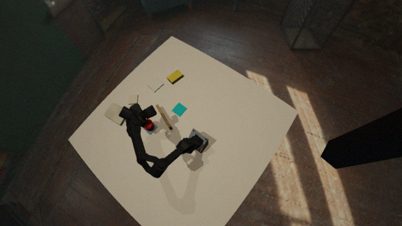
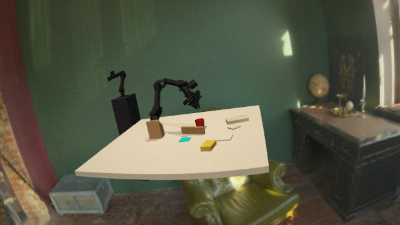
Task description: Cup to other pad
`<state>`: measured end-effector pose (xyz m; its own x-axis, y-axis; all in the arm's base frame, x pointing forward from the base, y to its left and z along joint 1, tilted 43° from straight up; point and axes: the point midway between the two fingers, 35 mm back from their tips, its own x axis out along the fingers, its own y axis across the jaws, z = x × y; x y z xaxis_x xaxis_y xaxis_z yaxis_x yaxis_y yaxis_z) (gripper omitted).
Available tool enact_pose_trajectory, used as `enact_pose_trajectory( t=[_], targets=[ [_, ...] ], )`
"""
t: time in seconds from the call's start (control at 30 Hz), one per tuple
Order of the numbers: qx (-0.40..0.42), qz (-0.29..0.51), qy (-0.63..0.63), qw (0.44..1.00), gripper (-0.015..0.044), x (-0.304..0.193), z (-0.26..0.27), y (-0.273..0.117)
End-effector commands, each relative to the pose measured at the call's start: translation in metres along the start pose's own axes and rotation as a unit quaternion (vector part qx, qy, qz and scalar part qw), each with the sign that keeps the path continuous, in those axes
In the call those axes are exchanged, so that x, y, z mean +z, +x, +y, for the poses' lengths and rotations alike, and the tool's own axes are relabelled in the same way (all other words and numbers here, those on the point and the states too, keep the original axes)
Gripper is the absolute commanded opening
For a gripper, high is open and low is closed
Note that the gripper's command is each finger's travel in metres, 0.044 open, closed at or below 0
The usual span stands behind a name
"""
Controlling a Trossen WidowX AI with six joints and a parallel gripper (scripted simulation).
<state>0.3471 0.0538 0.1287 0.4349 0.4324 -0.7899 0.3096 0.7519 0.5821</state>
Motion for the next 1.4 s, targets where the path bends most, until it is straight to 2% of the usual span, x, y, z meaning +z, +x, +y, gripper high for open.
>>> enact_pose_trajectory(
  t=[0.0,0.1,0.67,1.37],
  targets=[
    [-0.047,0.229,0.254,0.939,0.0148,-0.045,-0.015,0.038],
    [-0.064,0.274,0.315,0.906,0.0148,-0.054,-0.015,0.043],
    [-0.064,0.274,0.315,0.906,0.0148,-0.055,-0.011,0.043],
    [-0.064,0.274,0.315,0.906,0.0148,-0.071,-0.009,0.072]
  ],
)
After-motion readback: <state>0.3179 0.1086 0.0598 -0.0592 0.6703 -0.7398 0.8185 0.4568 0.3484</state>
